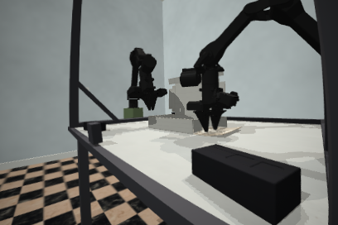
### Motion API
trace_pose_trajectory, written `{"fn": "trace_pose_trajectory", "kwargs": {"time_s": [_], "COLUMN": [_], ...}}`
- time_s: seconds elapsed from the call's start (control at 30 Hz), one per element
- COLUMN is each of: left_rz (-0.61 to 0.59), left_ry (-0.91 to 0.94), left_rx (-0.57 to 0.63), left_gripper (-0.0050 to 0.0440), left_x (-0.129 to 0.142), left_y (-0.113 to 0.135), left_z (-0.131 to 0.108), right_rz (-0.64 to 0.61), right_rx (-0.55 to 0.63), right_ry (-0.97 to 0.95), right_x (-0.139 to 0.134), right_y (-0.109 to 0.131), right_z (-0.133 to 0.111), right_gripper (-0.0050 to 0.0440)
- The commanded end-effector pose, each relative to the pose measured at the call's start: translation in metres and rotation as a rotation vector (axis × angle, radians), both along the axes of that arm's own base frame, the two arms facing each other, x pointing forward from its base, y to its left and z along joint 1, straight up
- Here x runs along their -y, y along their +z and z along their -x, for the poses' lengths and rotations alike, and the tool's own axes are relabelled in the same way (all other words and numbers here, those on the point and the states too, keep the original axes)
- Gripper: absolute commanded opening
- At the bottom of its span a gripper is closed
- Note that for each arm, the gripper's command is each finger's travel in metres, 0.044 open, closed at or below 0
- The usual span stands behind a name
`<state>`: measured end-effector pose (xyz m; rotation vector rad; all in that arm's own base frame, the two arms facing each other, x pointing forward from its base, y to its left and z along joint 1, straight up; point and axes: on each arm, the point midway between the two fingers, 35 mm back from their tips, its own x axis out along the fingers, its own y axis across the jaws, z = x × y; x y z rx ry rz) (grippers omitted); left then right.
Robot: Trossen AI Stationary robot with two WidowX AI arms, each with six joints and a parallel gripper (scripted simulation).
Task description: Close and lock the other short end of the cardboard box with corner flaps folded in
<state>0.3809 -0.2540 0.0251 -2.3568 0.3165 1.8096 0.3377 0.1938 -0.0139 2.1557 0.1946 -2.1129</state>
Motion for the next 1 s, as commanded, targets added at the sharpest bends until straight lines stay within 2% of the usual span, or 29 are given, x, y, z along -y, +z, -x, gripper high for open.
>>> {"fn": "trace_pose_trajectory", "kwargs": {"time_s": [0.0,0.97], "left_rz": [0.019,0.014], "left_ry": [0.000,-0.003], "left_rx": [0.028,0.030], "left_gripper": [0.0062,0.0062], "left_x": [0.003,0.005], "left_y": [0.008,-0.033], "left_z": [-0.005,-0.009], "right_rz": [-0.013,-0.013], "right_rx": [0.022,0.022], "right_ry": [0.000,0.000], "right_x": [-0.002,-0.002], "right_y": [0.008,0.006], "right_z": [-0.004,-0.004], "right_gripper": [0.0253,0.0253]}}
